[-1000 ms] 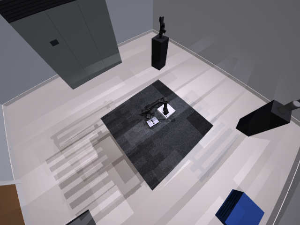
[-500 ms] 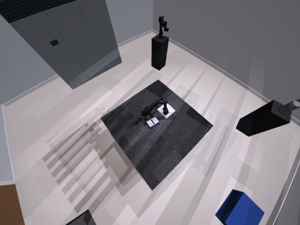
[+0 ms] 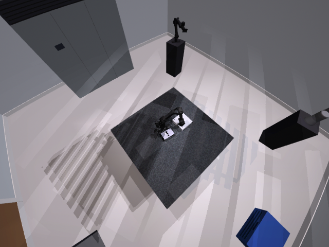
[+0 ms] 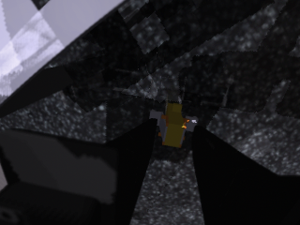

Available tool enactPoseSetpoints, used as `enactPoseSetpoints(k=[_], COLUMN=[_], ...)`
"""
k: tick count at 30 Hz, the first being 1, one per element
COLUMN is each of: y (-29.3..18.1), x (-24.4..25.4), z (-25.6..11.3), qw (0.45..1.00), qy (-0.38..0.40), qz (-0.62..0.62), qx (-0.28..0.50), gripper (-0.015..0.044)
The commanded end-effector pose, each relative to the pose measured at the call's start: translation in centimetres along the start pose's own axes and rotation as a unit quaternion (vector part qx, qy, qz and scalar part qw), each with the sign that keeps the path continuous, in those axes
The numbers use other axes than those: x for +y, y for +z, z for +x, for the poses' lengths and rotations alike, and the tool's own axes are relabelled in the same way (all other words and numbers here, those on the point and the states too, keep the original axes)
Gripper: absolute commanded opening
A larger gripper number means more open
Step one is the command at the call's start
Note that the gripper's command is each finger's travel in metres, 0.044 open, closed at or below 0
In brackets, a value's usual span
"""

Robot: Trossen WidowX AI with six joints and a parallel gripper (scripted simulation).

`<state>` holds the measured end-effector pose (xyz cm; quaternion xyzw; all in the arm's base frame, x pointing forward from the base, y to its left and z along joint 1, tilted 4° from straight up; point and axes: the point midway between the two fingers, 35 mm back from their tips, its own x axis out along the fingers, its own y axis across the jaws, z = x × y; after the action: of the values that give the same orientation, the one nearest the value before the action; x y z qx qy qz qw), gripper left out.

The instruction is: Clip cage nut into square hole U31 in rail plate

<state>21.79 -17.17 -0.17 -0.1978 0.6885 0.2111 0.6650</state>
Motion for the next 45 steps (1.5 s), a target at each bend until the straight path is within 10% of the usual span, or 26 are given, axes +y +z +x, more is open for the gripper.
enactPoseSetpoints(k=[1, 40, 45], y=[-0.11, -0.22, -0.12], x=[0.04, 0.02, 0.03], z=[0.18, 0.44, 0.4], qw=[1.0, 1.0, 1.0], qy=[0.0, 0.0, 0.001], qz=[0.002, 0.002, 0.001], qx=[0.003, 0.003, 0.0], gripper=[0.012, 0.012, 0.0036])
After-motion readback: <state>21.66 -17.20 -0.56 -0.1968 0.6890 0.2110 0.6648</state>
